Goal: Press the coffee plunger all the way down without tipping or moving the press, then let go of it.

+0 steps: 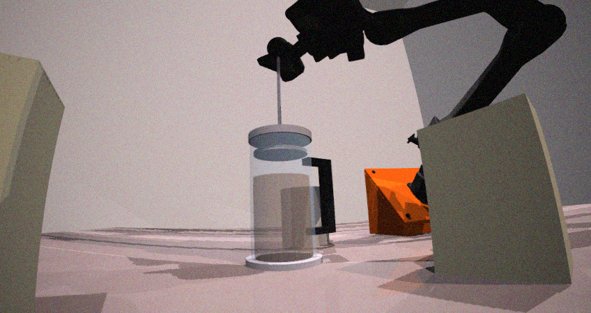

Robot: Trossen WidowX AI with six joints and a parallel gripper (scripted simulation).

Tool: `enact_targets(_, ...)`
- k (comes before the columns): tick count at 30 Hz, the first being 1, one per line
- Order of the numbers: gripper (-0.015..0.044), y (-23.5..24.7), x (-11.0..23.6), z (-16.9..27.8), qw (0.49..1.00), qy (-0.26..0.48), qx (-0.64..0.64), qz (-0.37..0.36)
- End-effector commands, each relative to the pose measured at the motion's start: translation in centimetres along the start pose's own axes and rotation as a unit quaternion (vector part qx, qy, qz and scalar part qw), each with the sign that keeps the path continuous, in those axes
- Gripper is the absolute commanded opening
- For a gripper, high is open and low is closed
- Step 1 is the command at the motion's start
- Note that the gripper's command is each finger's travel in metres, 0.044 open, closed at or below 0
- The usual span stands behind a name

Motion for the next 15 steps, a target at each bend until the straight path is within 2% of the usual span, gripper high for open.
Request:
enact_targets(1,0.0387,-0.05,-0.19,0.05,1.0,-0.003,-0.002,0.002)
enact_targets(11,0.0127,-0.05,-0.19,0.05,1.0,-0.003,-0.002,0.002)
enact_targets(15,0.0127,-0.05,-0.19,0.05,1.0,-0.003,-0.002,0.002)
Point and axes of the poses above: the point midway between the two fingers, 35 mm back from their tips, its own x axis back along the fingers, its own y axis across the jaws, z = x × y, the point moved 6 cm from there along x, back along the fingers, and after that the axes turned 9 degrees about -x, right-handed, at the moved point
